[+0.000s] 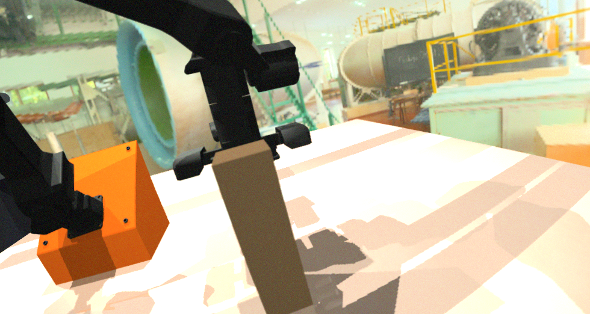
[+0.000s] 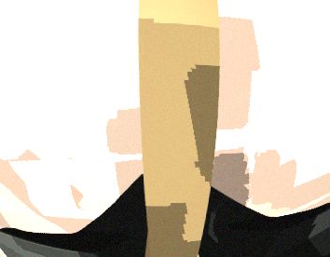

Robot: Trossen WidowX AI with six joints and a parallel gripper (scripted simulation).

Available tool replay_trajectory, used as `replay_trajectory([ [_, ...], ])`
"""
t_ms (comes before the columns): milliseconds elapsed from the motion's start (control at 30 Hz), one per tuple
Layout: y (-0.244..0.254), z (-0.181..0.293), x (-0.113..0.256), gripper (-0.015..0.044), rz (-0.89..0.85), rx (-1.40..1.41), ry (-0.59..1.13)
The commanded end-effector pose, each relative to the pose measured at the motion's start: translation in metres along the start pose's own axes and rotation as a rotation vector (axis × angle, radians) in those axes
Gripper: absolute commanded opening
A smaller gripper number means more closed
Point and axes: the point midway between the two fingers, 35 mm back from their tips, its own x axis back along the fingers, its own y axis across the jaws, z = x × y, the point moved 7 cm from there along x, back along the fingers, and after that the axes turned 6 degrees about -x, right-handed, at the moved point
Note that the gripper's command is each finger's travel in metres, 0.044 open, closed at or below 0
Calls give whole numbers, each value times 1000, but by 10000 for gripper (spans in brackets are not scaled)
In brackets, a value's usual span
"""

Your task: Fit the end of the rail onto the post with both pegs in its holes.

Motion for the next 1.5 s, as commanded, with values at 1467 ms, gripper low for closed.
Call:
replay_trajectory([
  [1467,0,9,2,0,4,-1,-7],
])
